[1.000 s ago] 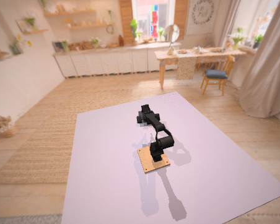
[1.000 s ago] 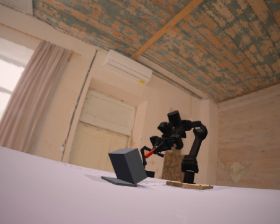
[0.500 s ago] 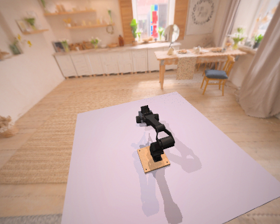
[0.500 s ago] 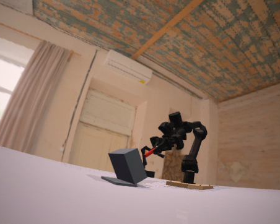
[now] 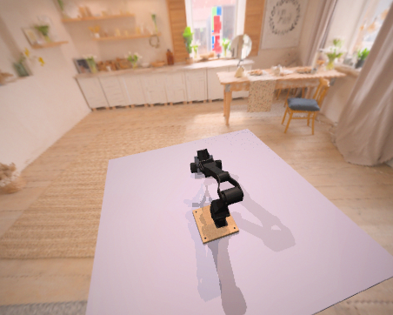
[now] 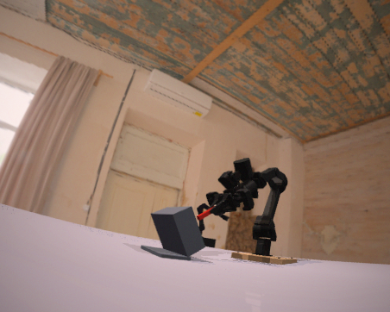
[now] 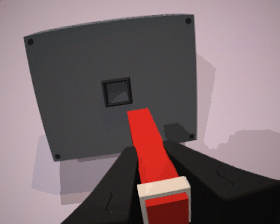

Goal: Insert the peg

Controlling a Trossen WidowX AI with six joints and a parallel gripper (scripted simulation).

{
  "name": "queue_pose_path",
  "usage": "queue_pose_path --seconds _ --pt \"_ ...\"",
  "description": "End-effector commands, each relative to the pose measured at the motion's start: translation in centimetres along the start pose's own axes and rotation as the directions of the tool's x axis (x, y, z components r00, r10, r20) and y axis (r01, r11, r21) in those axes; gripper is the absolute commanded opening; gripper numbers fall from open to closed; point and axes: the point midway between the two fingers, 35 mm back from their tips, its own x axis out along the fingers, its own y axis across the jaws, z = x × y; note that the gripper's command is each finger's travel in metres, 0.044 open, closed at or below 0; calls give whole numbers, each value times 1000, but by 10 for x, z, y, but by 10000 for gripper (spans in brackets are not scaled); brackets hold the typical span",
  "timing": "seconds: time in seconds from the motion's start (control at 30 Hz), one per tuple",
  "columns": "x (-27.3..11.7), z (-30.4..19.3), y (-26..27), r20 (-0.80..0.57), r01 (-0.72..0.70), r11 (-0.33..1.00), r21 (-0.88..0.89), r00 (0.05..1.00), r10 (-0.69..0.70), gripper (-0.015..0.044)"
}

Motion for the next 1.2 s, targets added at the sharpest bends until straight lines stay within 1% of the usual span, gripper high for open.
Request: queue_pose_path --seconds 0.0,0.77,1.17 --pt "5 -1 2 12 -8 1000 7 1000 8 0" --pt "23 -3 8 66 -28 999 22 998 26 0" --pt "35 -2 8 68 -28 999 23 997 27 0"
